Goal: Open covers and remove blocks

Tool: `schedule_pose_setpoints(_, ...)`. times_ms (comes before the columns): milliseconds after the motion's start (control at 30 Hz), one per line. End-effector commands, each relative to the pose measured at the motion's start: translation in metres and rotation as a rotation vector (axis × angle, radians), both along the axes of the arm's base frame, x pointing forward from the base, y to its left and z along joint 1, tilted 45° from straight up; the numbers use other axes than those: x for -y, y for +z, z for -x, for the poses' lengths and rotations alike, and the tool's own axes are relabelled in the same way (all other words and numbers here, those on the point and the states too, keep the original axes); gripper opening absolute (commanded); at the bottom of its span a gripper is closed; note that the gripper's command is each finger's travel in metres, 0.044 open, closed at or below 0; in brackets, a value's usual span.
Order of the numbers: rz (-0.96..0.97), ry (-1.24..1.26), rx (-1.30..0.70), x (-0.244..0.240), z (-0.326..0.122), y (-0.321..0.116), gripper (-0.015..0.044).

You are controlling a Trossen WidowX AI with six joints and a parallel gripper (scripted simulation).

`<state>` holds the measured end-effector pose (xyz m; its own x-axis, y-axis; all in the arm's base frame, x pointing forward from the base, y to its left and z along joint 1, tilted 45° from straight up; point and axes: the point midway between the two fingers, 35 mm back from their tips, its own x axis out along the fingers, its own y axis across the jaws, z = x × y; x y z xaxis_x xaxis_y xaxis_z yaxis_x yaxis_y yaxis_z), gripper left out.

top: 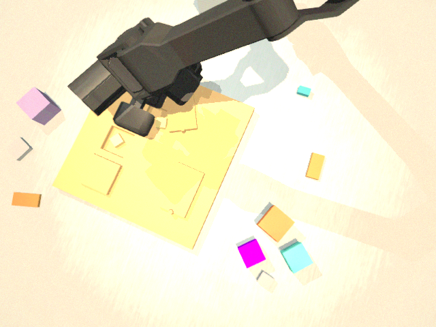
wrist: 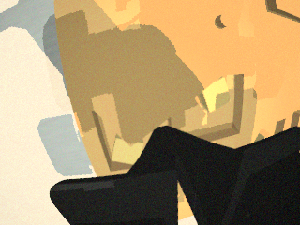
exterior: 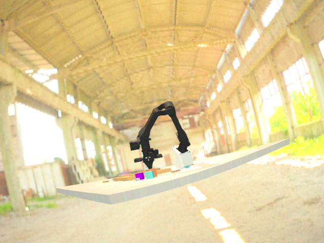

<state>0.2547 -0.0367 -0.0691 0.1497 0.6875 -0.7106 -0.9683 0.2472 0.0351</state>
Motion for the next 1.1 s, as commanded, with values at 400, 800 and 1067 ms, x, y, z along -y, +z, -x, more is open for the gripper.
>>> schedule_pose_setpoints(400,-0.003,0.005,-0.006,-0.014,0.014,0.008,0.0)
schedule_pose_setpoints(800,-0.003,0.005,-0.007,-0.022,0.019,0.015,0.0)
schedule_pose_setpoints(1067,-0.004,0.005,-0.007,-0.029,0.022,0.021,0.0)
